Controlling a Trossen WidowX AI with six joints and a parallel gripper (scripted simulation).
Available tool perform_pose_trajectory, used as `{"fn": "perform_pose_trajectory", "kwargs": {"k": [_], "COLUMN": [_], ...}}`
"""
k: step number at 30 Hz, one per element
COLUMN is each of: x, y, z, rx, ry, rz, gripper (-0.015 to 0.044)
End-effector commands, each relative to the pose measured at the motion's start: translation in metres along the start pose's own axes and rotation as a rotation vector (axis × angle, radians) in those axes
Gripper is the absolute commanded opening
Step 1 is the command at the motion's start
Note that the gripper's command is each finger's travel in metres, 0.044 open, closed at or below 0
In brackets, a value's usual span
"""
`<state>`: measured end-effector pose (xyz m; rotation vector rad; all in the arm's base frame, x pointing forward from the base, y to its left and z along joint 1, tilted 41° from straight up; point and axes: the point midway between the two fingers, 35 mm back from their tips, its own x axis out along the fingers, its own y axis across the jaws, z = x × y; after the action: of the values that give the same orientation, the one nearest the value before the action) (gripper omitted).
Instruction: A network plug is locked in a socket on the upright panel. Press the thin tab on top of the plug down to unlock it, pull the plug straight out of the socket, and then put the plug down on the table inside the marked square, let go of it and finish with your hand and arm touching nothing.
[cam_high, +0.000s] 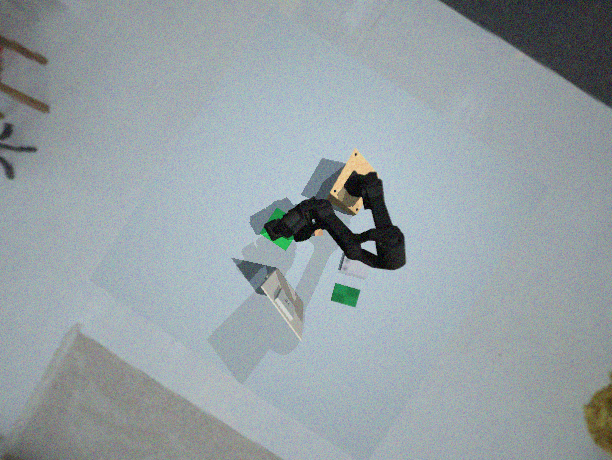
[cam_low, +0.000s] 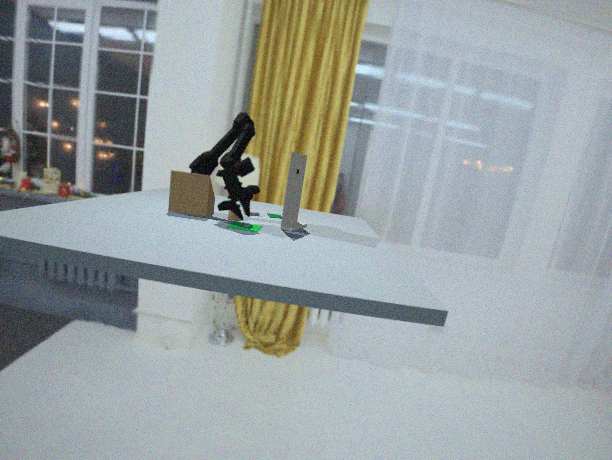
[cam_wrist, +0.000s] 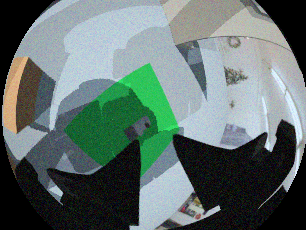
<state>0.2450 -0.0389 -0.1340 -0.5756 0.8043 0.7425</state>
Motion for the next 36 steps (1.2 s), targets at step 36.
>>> {"fn": "perform_pose_trajectory", "kwargs": {"k": [36], "x": [-0.037], "y": [-0.023], "z": [-0.003], "rx": [-0.004], "ry": [0.003], "rz": [-0.002], "gripper": [0.0156]}}
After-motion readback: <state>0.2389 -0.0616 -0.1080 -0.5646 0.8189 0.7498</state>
